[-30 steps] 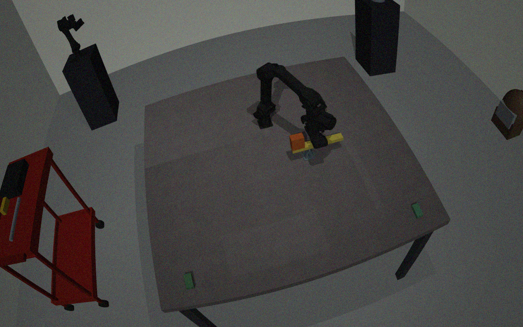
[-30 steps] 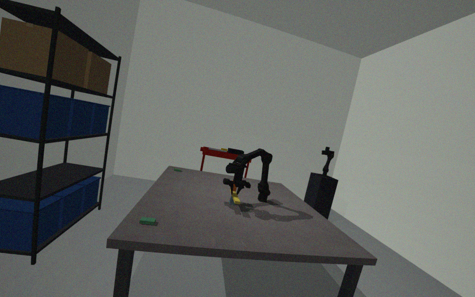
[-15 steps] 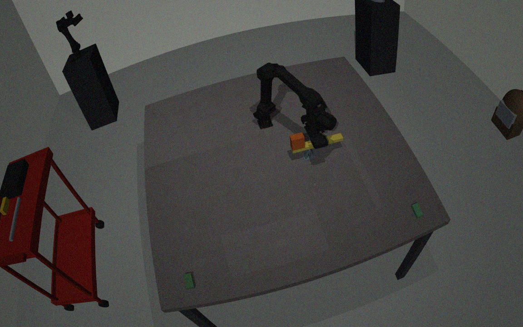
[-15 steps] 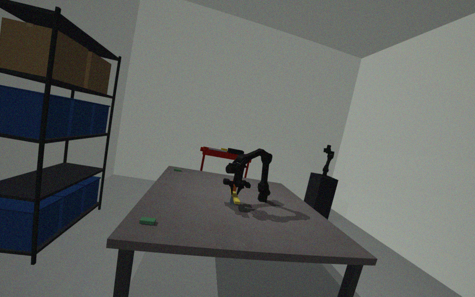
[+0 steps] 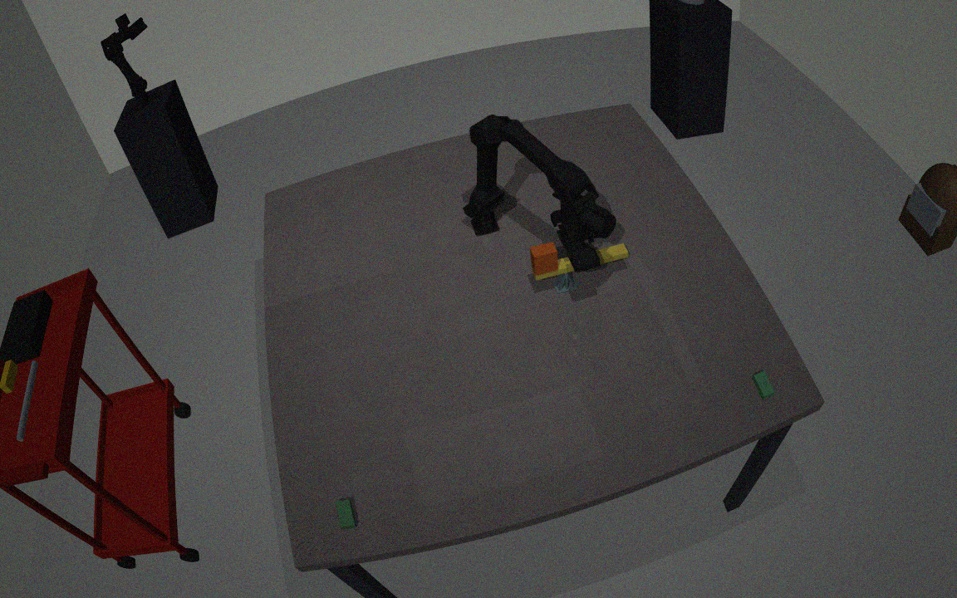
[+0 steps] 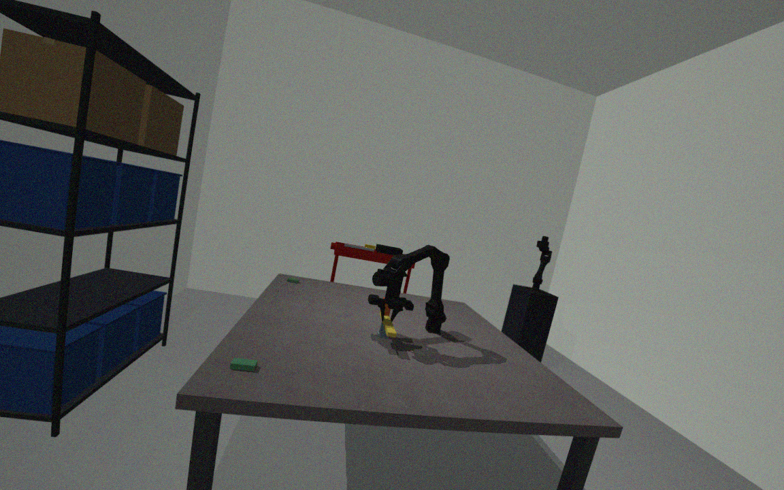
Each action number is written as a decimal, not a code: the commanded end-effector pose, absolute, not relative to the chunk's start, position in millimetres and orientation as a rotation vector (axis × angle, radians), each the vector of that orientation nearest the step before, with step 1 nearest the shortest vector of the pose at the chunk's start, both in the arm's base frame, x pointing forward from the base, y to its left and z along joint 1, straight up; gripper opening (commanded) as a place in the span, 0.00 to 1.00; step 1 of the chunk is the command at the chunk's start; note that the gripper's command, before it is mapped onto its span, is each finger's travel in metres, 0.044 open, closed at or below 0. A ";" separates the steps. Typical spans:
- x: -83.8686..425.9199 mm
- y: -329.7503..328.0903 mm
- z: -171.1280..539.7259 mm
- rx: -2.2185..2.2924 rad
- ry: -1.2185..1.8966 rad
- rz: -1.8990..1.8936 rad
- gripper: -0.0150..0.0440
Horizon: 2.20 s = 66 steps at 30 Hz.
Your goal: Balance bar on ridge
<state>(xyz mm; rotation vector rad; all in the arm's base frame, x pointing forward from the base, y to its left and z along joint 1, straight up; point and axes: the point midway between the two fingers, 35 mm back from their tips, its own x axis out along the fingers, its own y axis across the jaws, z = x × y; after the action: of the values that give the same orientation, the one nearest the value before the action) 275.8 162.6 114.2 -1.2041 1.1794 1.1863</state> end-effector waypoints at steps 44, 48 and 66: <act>275.7 162.6 113.9 -1.204 1.180 1.187 0.54; 275.7 162.6 113.9 -1.204 1.180 1.187 0.54; 275.7 162.6 113.9 -1.204 1.180 1.187 0.55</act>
<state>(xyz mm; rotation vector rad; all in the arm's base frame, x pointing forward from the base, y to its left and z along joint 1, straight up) 275.9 162.6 114.3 -1.2041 1.1789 1.1860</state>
